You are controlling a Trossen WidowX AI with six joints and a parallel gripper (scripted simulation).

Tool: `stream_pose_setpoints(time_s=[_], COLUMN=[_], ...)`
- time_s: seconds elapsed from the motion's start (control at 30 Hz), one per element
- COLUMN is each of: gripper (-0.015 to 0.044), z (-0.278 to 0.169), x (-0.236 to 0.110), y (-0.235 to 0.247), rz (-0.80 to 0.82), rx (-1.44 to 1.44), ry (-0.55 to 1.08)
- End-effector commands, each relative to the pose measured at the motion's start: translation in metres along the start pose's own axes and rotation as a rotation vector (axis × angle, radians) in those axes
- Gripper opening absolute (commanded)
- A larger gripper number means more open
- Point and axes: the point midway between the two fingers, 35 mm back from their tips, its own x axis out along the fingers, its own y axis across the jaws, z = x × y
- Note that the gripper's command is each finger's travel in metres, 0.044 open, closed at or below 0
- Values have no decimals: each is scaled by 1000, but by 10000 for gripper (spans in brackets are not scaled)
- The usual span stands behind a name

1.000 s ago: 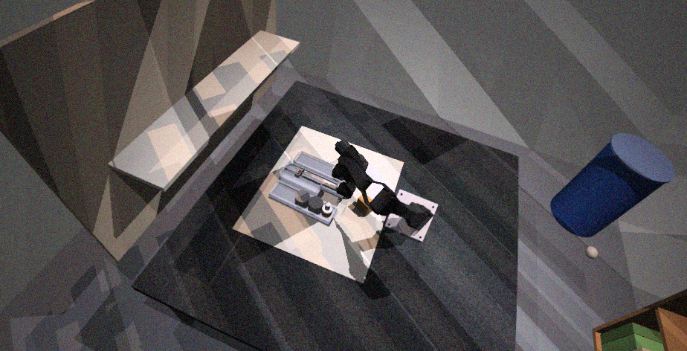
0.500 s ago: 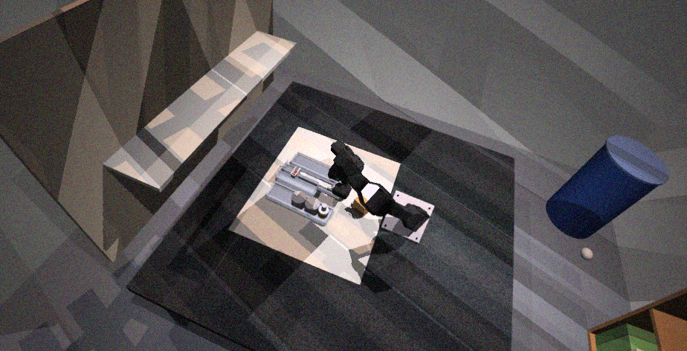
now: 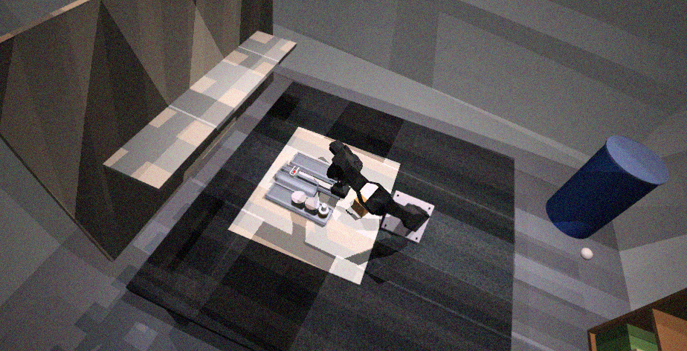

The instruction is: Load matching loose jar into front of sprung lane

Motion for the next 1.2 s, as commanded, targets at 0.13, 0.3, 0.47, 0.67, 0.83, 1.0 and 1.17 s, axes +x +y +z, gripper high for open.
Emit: stream_pose_setpoints(time_s=[0.13,0.3,0.47,0.67,0.83,1.0,1.17], gripper=[0,0,0,0,0,0,0], z=[11,13,15,17,19,21,23], x=[-3,-3,-3,-3,-4,-4,-5], y=[1,1,2,2,2,3,3], rz=[0,0,0,0,0,0,0], rx=[-15,-15,-15,-16,-16,-16,-16], ry=[-21,-21,-21,-21,-21,-21,-21])
